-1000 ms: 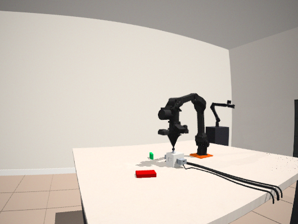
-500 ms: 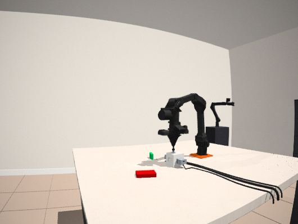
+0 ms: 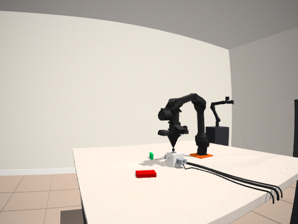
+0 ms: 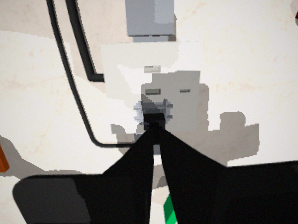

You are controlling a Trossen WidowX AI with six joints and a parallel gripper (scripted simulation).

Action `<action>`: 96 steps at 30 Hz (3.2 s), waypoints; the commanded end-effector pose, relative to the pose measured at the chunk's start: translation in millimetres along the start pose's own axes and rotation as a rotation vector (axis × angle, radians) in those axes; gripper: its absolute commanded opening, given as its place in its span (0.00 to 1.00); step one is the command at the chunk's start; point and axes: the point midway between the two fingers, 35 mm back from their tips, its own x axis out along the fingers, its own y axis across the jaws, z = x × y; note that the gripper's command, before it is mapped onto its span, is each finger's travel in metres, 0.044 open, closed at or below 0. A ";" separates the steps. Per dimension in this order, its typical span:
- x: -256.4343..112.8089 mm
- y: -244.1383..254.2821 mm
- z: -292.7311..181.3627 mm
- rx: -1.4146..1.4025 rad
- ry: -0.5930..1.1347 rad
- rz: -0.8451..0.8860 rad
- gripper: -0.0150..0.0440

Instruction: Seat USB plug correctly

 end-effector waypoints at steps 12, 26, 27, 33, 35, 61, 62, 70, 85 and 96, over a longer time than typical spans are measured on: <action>2.1 -0.3 -0.2 0.005 0.003 -0.001 0.25; 3.8 -0.3 -0.1 0.005 0.003 -0.001 0.25; 3.9 -0.3 -0.1 0.005 0.003 -0.001 0.25; 4.6 -0.3 -0.1 0.005 0.003 -0.001 0.25; 4.9 -0.3 -0.1 0.005 0.003 -0.001 0.25; 8.0 -0.3 0.1 0.005 0.003 -0.001 0.25; 8.1 -0.3 0.1 0.005 0.003 -0.001 0.25; 9.0 -0.3 0.1 0.005 0.003 -0.001 0.25; 9.0 -0.3 0.1 0.005 0.003 -0.001 0.25; 9.0 -0.3 0.1 0.005 0.003 -0.001 0.25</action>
